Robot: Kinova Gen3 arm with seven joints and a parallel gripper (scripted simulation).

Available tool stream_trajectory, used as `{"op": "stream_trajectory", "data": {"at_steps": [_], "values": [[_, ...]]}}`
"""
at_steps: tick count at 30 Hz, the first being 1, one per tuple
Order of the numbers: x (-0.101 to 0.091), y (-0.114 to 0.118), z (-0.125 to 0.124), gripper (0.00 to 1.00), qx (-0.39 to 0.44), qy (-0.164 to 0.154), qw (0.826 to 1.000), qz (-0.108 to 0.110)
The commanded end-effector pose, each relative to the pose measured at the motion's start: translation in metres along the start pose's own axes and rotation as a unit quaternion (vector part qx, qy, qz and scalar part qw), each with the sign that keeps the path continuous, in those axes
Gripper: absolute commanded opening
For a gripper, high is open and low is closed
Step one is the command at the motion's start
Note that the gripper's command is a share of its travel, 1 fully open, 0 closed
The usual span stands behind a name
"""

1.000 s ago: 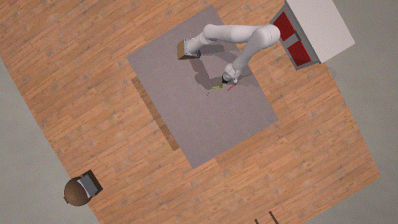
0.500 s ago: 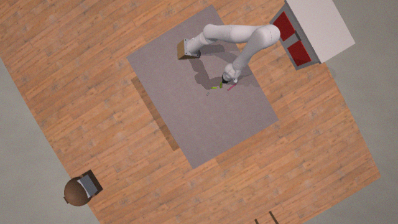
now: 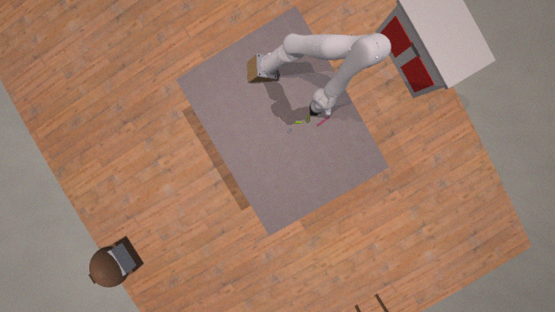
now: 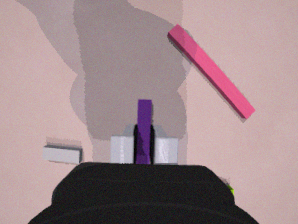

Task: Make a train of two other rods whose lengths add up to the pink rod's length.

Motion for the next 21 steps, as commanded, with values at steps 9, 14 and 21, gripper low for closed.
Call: {"op": "stream_trajectory", "data": {"at_steps": [9, 14, 21], "values": [[-0.016, 0.001, -0.001, 0.24, -0.001, 0.000, 1.000, 0.002], [-0.033, 0.001, 0.000, 0.24, -0.001, 0.000, 1.000, 0.002], [-0.055, 0.001, -0.001, 0.24, -0.001, 0.000, 1.000, 0.002]]}}
Point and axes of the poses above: the point where the finger pads meet when closed, its own x axis out along the fingers, its own y axis across the jaws, z = x × y, the point moved 6 cm from there along -x, back along the fingers, and after that the axes turned 6 degrees about -x, right-handed, at the moved point
